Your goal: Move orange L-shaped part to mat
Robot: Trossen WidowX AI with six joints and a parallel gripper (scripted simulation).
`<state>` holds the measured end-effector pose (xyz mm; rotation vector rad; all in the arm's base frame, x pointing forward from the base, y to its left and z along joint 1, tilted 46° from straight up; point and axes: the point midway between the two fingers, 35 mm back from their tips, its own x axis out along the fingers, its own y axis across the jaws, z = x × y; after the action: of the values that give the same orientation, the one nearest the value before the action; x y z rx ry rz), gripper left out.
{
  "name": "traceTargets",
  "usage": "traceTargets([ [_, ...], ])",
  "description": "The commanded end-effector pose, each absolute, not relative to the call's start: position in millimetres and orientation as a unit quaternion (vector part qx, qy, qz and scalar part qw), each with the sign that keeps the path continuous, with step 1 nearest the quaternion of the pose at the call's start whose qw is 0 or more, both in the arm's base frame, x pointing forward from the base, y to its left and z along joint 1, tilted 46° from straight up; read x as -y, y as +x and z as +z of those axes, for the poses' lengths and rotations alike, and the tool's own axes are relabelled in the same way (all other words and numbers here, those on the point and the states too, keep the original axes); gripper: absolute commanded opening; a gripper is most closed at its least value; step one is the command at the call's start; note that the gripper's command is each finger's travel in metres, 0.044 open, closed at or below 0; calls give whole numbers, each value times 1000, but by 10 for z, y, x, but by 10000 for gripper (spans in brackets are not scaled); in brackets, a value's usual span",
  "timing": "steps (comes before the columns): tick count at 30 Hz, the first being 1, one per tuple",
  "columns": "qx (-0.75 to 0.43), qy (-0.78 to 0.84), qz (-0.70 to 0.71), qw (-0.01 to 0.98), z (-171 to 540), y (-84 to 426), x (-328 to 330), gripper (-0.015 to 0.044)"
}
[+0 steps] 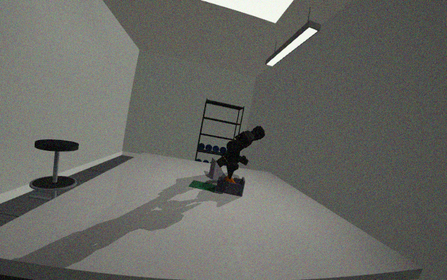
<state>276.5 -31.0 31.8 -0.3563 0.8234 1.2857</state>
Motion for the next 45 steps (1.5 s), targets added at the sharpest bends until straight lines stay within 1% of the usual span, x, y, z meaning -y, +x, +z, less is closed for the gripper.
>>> traceTargets([
  [1, -372, -155, 579, 709, 269, 2754, 257, 280],
  [11, -371, -154, 579, 709, 178, 2753, 157, 280],
  [15, -370, -160, 580, 708, 202, 2765, 183, 175],
  [26, -370, -160, 580, 708, 202, 2765, 183, 102],
  [30, -370, -160, 580, 708, 202, 2765, 183, 0],
  [45, -371, -157, 579, 709, 302, 2751, 287, 0],
])
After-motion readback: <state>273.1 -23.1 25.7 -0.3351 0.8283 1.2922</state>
